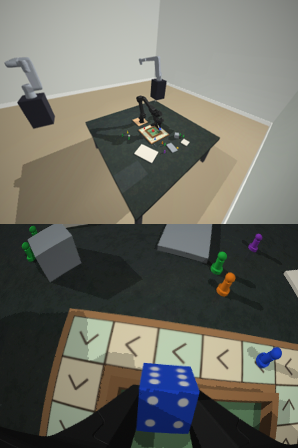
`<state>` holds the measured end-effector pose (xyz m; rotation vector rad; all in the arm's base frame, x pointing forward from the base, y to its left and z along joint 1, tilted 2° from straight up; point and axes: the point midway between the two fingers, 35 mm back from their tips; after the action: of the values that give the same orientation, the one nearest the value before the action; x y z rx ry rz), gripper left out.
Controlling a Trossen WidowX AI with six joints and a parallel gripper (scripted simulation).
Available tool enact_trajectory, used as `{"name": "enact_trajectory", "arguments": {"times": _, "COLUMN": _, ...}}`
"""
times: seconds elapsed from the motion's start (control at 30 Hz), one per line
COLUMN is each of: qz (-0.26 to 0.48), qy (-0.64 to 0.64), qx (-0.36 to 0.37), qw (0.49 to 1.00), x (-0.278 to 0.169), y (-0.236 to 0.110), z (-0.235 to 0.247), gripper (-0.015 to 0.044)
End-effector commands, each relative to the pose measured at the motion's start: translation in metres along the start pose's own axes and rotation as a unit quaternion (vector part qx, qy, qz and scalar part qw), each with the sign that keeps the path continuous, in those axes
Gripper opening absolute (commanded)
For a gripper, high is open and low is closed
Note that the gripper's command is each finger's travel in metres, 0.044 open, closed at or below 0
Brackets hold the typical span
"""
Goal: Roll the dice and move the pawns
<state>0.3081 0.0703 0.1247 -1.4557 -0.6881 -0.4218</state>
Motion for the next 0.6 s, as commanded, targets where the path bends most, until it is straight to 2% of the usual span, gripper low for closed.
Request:
{"name": "enact_trajectory", "arguments": {"times": 0.0, "qz": -0.057, "qy": 0.006, "qx": -0.004, "qw": 0.998, "x": 0.0, "y": 0.0, "z": 0.0, "gripper": 0.0}}
{"name": "enact_trajectory", "arguments": {"times": 0.13, "qz": -0.1, "qy": 0.009, "qx": -0.005, "qw": 0.995, "x": -0.001, "y": -0.001, "z": 0.0, "gripper": 0.0}}
{"name": "enact_trajectory", "arguments": {"times": 0.23, "qz": -0.099, "qy": 0.009, "qx": -0.005, "qw": 0.995, "x": -0.001, "y": -0.006, "z": 0.0, "gripper": 0.0}}
{"name": "enact_trajectory", "arguments": {"times": 0.4, "qz": -0.098, "qy": 0.009, "qx": -0.005, "qw": 0.995, "x": -0.009, "y": -0.04, "z": -0.003, "gripper": 0.0}}
{"name": "enact_trajectory", "arguments": {"times": 0.57, "qz": -0.098, "qy": 0.009, "qx": -0.005, "qw": 0.995, "x": -0.012, "y": -0.041, "z": -0.003, "gripper": 0.0}}
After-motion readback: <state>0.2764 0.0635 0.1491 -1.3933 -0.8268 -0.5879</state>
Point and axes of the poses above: the point midway between the two fingers, 35 mm back from their tips, its own y axis out along the fingers, its own z axis across the jaws, x = y × z, and after that the axes turned 3 degrees about -y, right-handed
